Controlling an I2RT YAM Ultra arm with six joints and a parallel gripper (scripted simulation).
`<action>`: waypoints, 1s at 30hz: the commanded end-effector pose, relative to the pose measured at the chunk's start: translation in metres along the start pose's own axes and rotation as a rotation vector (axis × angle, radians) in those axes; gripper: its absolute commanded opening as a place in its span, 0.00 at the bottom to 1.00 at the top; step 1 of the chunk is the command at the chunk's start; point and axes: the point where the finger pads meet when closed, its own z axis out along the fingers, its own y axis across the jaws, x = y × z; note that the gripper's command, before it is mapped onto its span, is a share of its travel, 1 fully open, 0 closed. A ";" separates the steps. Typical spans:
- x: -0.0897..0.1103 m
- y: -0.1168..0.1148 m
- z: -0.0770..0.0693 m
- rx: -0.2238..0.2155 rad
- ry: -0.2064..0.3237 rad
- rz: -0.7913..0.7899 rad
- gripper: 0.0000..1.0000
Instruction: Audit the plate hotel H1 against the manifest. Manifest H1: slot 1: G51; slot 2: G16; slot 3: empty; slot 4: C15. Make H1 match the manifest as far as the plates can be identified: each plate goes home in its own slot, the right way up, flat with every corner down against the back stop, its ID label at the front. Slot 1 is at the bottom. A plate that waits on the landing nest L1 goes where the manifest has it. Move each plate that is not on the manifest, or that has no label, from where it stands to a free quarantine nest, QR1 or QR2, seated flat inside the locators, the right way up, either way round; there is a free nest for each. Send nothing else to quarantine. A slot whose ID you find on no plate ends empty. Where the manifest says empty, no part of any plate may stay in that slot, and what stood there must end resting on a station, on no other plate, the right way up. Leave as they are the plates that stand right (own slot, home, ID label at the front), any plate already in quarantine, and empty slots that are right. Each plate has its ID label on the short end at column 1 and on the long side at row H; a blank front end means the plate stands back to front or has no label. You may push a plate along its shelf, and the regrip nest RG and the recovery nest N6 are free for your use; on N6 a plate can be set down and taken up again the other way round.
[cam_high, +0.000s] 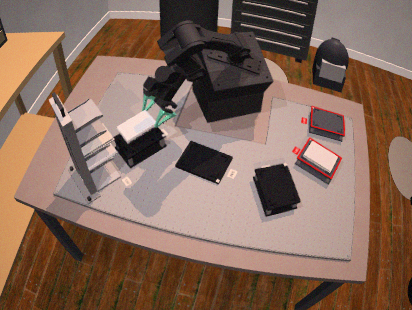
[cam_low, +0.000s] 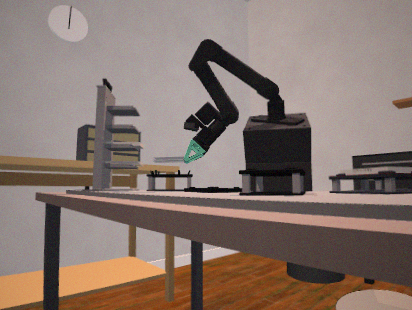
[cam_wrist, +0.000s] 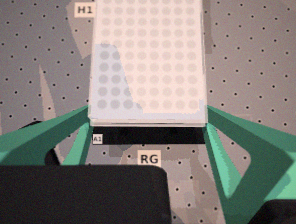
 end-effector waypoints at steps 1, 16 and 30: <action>-0.011 -0.001 0.000 0.004 -0.043 -0.016 0.86; -0.007 -0.001 0.005 0.004 -0.043 -0.016 0.86; -0.003 -0.001 0.009 0.004 -0.043 -0.016 0.86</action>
